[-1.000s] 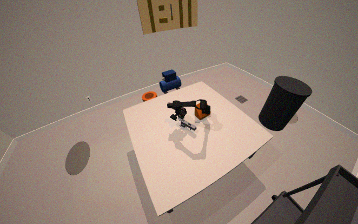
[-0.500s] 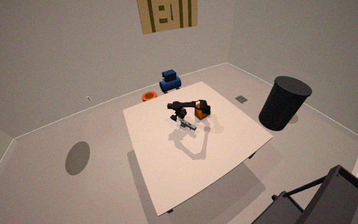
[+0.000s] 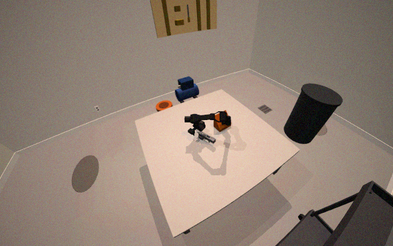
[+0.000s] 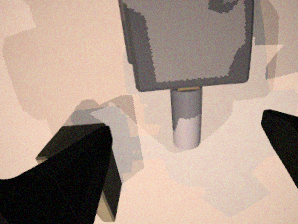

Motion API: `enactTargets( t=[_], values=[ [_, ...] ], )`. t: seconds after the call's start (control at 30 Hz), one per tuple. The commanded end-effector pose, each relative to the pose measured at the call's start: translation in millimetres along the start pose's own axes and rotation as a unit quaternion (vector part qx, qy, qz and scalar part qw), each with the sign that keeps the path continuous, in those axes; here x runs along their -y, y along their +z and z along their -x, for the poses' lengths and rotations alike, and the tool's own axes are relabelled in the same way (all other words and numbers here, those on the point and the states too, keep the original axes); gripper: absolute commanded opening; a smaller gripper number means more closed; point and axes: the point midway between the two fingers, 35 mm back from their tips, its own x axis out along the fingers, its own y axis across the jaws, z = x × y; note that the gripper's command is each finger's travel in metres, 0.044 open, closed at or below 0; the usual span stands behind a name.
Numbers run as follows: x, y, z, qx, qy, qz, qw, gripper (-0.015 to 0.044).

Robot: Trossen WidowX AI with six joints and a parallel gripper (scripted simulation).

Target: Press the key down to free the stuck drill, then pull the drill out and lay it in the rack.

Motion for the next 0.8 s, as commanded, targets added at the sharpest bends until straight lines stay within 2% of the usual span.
enactTargets(
  t=[0.0,0.5,0.77],
  values=[
    [-2,5,-9,0.005,0.002,-0.003,1.0,0.044],
    [-3,9,-21,0.006,0.002,-0.003,1.0,0.044],
    [-1,7,-18,0.002,0.001,0.0,1.0,0.023]
  ],
)
